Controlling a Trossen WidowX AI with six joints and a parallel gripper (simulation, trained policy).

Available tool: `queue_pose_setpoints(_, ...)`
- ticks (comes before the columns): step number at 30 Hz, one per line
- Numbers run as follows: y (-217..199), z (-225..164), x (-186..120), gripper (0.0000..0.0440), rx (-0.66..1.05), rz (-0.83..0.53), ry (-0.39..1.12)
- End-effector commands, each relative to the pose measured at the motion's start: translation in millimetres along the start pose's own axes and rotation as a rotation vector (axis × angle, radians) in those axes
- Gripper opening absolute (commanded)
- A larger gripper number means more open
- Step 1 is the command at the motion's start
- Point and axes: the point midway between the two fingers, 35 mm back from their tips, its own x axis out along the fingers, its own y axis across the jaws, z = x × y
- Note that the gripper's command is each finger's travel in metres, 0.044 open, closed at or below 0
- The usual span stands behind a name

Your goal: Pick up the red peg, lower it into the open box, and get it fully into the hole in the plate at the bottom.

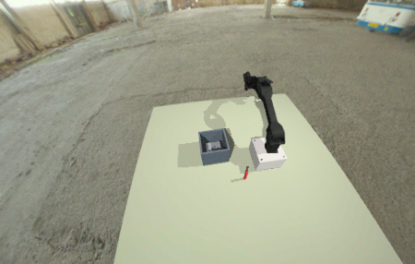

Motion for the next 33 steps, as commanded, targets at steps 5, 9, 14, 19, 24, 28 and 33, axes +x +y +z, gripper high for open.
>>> queue_pose_setpoints(5, 0, -9, -26, 0.0440, -0.001, -0.030, 0.035)
queue_pose_setpoints(9, -2, -18, -51, 0.0440, 0.046, -0.080, 0.065)
queue_pose_setpoints(14, 0, -32, -84, 0.0440, 0.173, -0.156, 0.095)
queue_pose_setpoints(19, 6, -46, -114, 0.0440, 0.279, -0.228, 0.117)
queue_pose_setpoints(24, 14, -57, -140, 0.0440, 0.340, -0.290, 0.137)
queue_pose_setpoints(28, 19, -63, -161, 0.0440, 0.386, -0.341, 0.149)
queue_pose_setpoints(33, 26, -69, -186, 0.0440, 0.458, -0.408, 0.158)
